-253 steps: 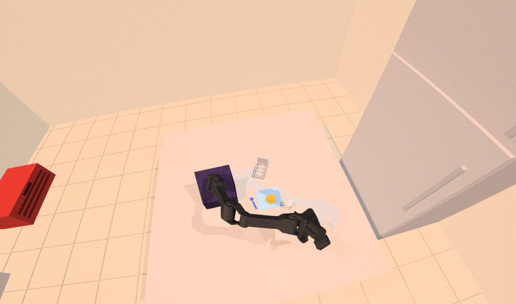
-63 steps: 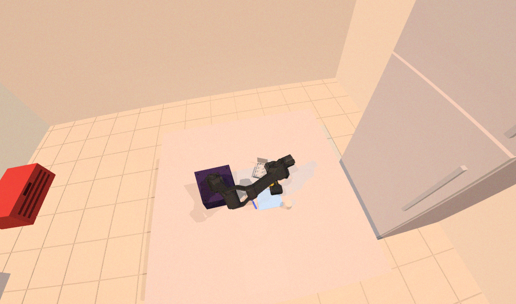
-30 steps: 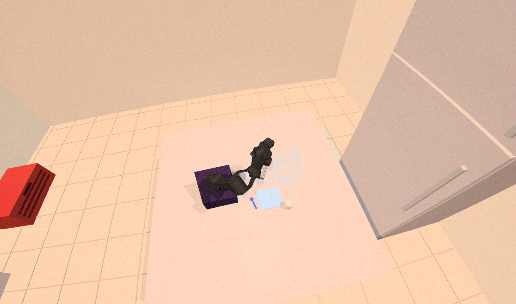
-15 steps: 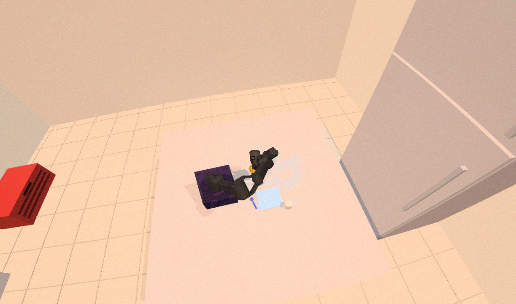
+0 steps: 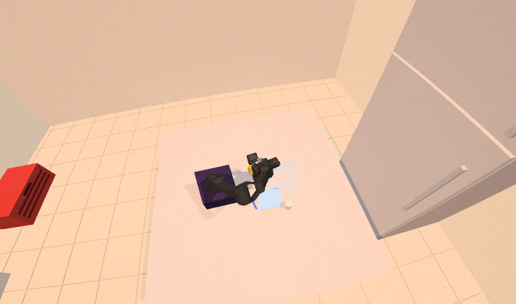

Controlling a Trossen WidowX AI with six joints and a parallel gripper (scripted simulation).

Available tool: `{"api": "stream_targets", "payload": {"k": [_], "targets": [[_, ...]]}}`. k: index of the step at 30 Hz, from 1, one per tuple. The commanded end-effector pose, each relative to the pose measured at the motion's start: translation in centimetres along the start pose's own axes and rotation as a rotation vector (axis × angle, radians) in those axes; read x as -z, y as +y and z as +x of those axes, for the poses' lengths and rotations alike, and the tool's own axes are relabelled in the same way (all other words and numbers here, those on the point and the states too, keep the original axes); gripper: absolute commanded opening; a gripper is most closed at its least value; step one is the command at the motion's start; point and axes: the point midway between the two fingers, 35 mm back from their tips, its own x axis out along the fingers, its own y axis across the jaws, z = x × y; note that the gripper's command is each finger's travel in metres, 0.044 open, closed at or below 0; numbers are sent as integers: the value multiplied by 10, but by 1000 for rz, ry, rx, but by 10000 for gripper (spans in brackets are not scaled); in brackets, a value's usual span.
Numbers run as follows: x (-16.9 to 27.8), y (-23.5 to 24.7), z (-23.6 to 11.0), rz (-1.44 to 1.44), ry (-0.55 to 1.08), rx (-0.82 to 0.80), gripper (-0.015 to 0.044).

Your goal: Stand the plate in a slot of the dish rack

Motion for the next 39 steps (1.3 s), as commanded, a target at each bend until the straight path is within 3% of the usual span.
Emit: {"api": "stream_targets", "payload": {"k": [1, 22, 39], "targets": [[1, -1, 7, -75, -10, -67, 0], [-5, -11, 29, -453, -233, -323, 0], [-10, -25, 37, -747, -546, -378, 0]]}}
